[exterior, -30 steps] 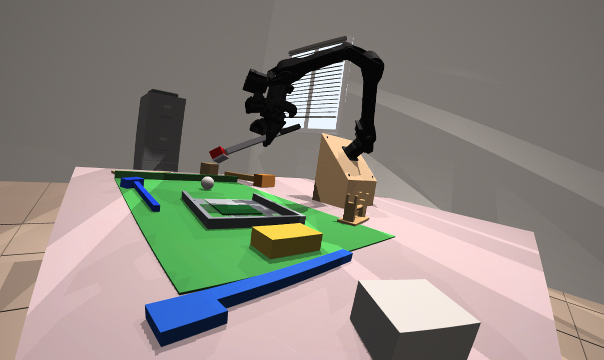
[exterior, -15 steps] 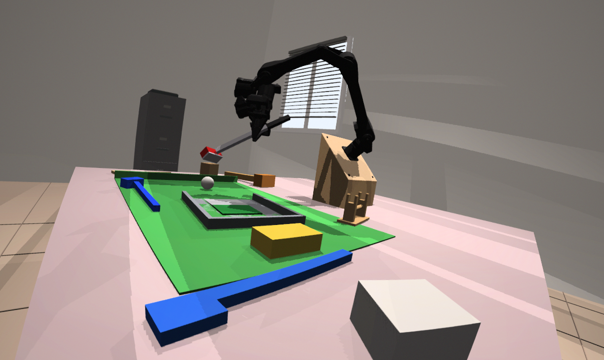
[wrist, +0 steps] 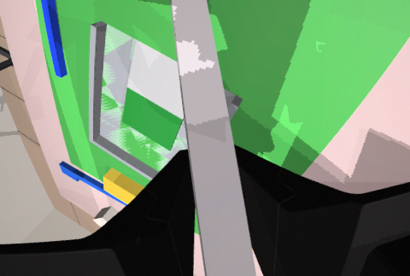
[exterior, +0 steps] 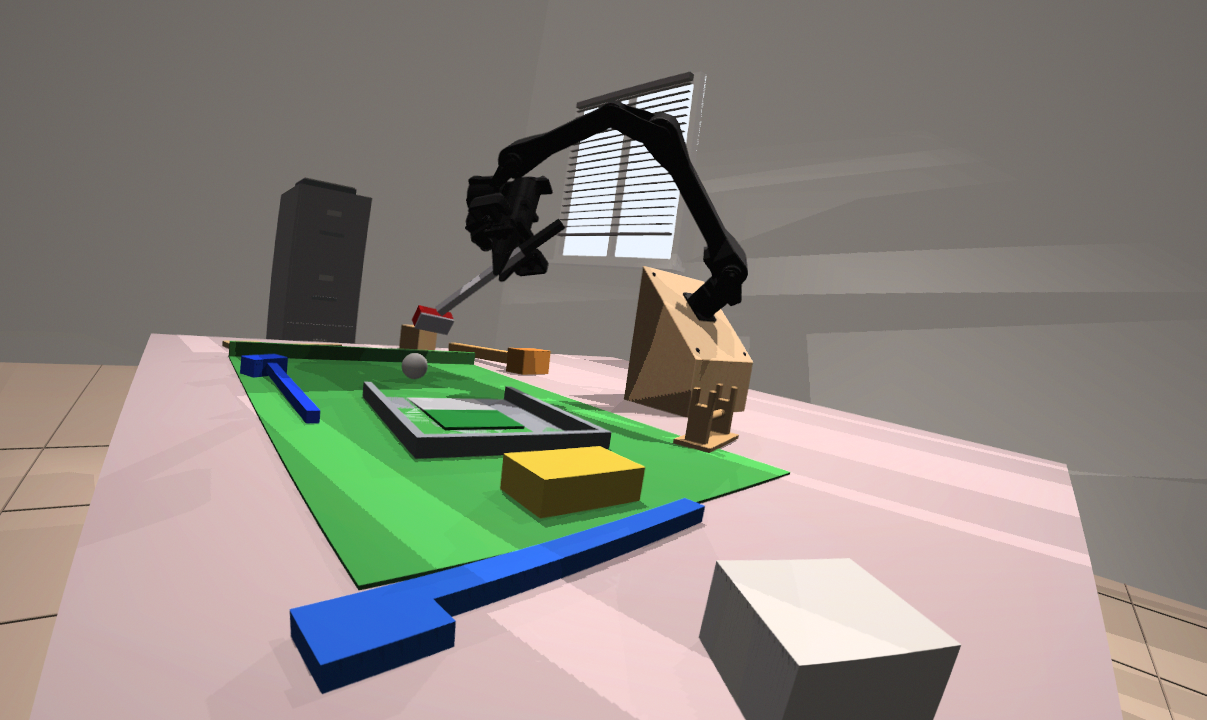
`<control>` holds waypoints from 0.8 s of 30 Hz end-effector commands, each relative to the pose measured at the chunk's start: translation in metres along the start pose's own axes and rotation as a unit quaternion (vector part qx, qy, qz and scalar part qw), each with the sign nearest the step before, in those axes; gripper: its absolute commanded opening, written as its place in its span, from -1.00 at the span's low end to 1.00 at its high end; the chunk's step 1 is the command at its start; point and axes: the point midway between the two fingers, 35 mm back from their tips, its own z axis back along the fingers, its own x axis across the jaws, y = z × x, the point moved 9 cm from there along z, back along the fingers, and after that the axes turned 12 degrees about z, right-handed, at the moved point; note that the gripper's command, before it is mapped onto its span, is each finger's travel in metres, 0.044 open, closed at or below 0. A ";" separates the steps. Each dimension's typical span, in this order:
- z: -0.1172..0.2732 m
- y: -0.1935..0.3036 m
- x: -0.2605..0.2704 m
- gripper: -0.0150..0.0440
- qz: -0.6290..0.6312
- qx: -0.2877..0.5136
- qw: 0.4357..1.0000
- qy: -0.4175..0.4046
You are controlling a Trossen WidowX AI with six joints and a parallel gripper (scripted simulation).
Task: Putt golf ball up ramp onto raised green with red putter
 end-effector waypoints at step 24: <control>-0.032 -0.030 -0.044 -0.49 -0.002 -0.001 1.000 -0.001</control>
